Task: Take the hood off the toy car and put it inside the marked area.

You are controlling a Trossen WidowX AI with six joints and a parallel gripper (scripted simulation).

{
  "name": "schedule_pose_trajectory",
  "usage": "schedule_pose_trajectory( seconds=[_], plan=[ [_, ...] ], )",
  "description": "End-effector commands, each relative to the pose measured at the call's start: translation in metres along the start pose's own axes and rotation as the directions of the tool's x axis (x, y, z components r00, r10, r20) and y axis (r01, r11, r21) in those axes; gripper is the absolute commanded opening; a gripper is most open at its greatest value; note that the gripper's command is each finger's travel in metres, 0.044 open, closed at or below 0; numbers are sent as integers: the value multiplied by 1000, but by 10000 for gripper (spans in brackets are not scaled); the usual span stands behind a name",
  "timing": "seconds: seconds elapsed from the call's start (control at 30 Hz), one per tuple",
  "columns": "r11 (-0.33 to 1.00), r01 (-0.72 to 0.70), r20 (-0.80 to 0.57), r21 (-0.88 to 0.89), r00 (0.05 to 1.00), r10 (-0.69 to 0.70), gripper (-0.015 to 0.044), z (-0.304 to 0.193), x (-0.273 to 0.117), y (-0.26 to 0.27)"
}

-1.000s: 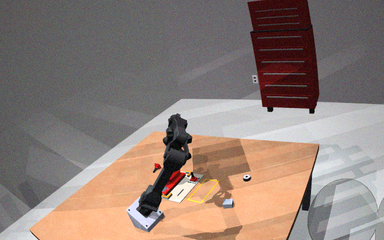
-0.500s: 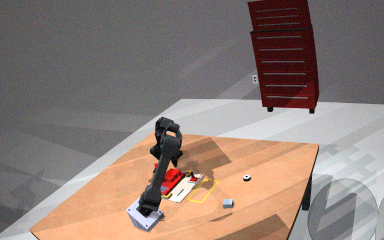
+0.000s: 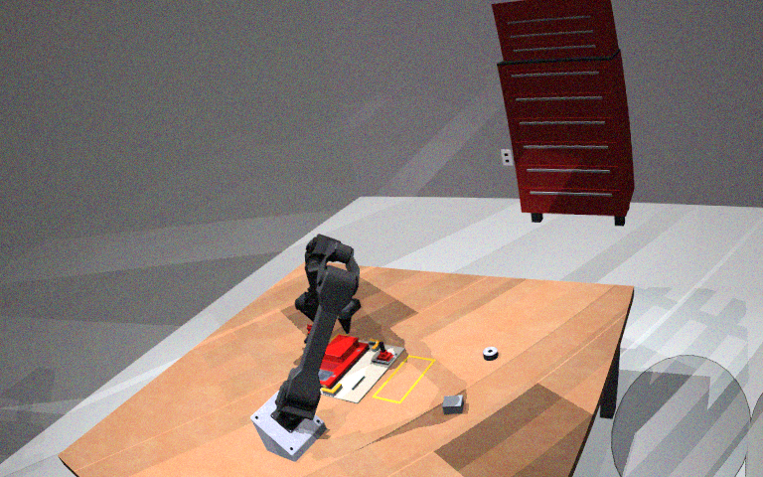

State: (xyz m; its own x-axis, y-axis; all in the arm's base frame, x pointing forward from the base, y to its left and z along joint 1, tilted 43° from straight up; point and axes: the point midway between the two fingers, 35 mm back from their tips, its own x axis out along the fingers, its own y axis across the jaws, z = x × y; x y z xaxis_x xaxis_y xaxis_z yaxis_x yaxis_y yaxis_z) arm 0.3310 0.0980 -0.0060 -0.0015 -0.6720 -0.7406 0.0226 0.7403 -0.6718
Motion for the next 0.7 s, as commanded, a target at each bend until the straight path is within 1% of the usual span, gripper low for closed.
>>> schedule_pose_trajectory(
  seconds=[0.0, 0.67],
  plan=[
    [1000, 3, 2, -6, 1000, -3, 440, 1, 3, 0],
    [1000, 3, 2, -6, 1000, -3, 440, 2, 17, 1]
  ],
)
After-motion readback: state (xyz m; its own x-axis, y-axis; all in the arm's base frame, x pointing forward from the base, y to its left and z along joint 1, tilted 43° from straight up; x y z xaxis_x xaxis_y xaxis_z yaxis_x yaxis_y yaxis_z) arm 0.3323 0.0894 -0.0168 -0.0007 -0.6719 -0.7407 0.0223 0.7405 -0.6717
